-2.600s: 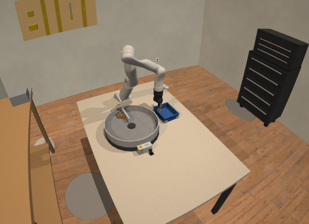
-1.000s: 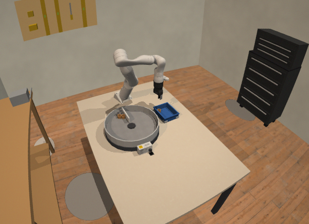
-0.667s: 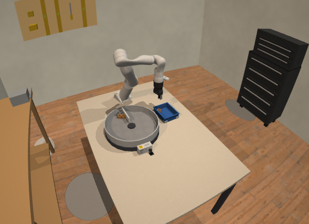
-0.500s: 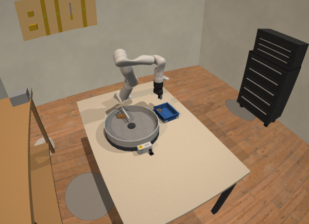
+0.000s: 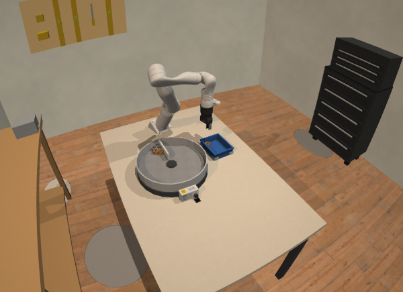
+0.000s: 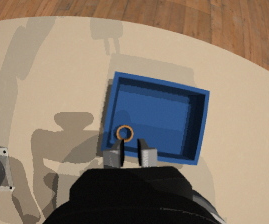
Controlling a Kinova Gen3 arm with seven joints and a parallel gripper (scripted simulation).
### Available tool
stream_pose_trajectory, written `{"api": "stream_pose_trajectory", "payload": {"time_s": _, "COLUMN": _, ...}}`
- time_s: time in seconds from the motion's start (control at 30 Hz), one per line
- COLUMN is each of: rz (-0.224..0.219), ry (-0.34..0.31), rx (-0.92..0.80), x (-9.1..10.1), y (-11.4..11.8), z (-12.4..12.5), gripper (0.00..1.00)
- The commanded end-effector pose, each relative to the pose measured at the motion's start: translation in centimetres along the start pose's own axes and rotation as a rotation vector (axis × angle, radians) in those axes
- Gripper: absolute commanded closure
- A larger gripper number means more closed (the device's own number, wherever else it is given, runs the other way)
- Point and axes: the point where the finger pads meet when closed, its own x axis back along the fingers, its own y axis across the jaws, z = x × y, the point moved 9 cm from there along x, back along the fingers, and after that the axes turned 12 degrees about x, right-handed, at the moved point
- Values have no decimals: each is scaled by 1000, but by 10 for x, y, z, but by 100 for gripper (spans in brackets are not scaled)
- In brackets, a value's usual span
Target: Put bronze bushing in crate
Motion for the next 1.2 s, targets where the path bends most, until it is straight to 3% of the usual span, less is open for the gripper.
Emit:
{"api": "stream_pose_trajectory", "payload": {"time_s": 0.0, "rz": -1, "ry": 0, "rx": 0, "x": 0, "y": 0, "z": 0, "gripper": 58}}
{"api": "stream_pose_trajectory", "payload": {"time_s": 0.73, "rz": -1, "ry": 0, "rx": 0, "x": 0, "y": 0, "z": 0, "gripper": 58}}
{"api": "stream_pose_trajectory", "payload": {"time_s": 0.77, "rz": -1, "ry": 0, "rx": 0, "x": 0, "y": 0, "z": 0, "gripper": 0}}
{"api": "stream_pose_trajectory", "payload": {"time_s": 1.17, "rz": -1, "ry": 0, "rx": 0, "x": 0, "y": 0, "z": 0, "gripper": 0}}
